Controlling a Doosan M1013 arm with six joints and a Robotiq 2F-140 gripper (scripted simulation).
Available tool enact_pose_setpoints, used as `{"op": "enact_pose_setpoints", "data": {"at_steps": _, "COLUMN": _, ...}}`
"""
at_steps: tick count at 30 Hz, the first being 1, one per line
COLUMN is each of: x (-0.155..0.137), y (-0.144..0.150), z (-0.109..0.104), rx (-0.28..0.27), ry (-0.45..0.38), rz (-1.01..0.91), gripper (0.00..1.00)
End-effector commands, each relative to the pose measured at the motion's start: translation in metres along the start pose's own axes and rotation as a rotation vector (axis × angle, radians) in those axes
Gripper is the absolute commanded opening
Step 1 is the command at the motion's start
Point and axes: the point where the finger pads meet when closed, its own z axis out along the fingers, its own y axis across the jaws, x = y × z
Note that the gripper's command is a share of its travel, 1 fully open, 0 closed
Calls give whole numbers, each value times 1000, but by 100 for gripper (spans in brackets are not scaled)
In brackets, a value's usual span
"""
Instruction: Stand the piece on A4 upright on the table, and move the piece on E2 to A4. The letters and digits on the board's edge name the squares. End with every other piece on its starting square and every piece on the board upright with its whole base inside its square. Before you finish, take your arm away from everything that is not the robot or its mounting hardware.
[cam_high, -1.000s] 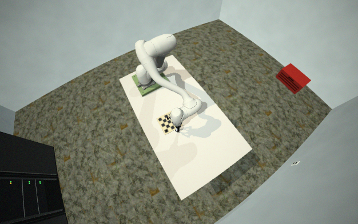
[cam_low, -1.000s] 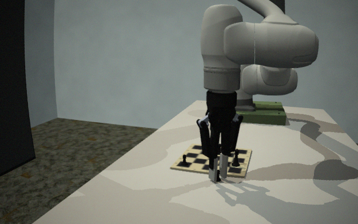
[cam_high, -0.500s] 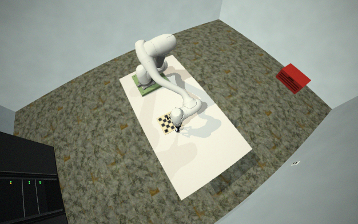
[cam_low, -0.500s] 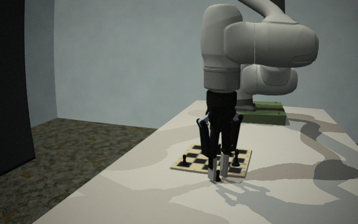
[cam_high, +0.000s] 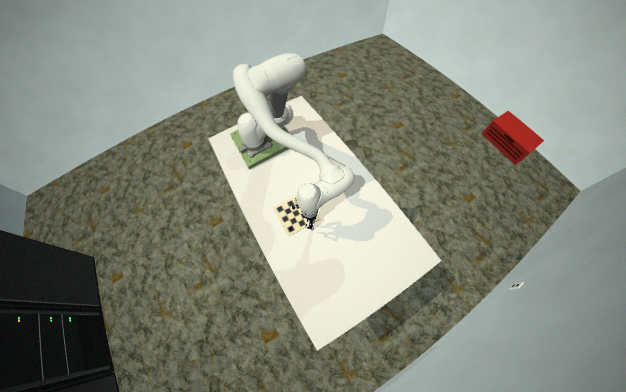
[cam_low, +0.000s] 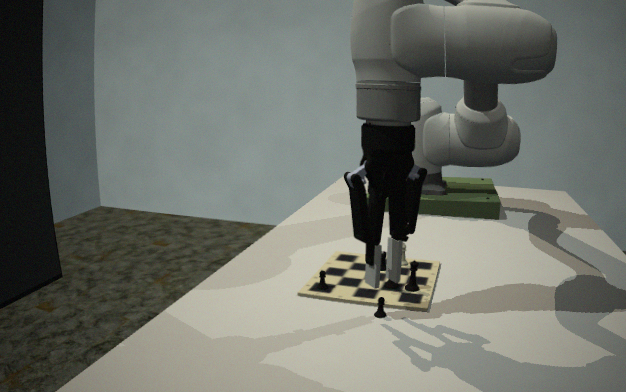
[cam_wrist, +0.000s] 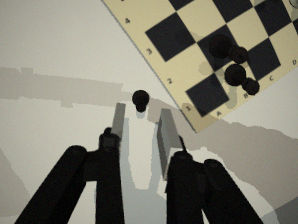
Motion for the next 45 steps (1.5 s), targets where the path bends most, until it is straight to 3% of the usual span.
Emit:
{"op": "enact_pose_setpoints", "data": {"at_steps": 1, "x": 0, "y": 0, "z": -15, "rx": 0, "ry": 0, "rz": 0, "gripper": 20}}
{"op": "enact_pose_setpoints", "data": {"at_steps": 6, "x": 0, "y": 0, "z": -35, "rx": 0, "ry": 0, "rz": 0, "gripper": 20}}
{"op": "enact_pose_setpoints", "data": {"at_steps": 12, "x": 0, "y": 0, "z": -40, "rx": 0, "ry": 0, "rz": 0, "gripper": 20}}
{"op": "enact_pose_setpoints", "data": {"at_steps": 13, "x": 0, "y": 0, "z": -40, "rx": 0, "ry": 0, "rz": 0, "gripper": 100}}
{"op": "enact_pose_setpoints", "data": {"at_steps": 35, "x": 1, "y": 1, "z": -41, "rx": 0, "ry": 0, "rz": 0, "gripper": 100}}
{"op": "enact_pose_setpoints", "data": {"at_steps": 38, "x": 36, "y": 39, "z": -49, "rx": 0, "ry": 0, "rz": 1, "gripper": 100}}
{"op": "enact_pose_setpoints", "data": {"at_steps": 39, "x": 36, "y": 39, "z": -49, "rx": 0, "ry": 0, "rz": 1, "gripper": 100}}
{"op": "enact_pose_setpoints", "data": {"at_steps": 40, "x": 59, "y": 63, "z": -52, "rx": 0, "ry": 0, "rz": 1, "gripper": 100}}
{"op": "enact_pose_setpoints", "data": {"at_steps": 42, "x": 59, "y": 63, "z": -52, "rx": 0, "ry": 0, "rz": 1, "gripper": 100}}
{"op": "enact_pose_setpoints", "data": {"at_steps": 43, "x": 85, "y": 90, "z": -54, "rx": 0, "ry": 0, "rz": 2, "gripper": 100}}
{"op": "enact_pose_setpoints", "data": {"at_steps": 44, "x": 85, "y": 90, "z": -54, "rx": 0, "ry": 0, "rz": 2, "gripper": 100}}
{"op": "enact_pose_setpoints", "data": {"at_steps": 45, "x": 104, "y": 110, "z": -54, "rx": 0, "ry": 0, "rz": 3, "gripper": 100}}
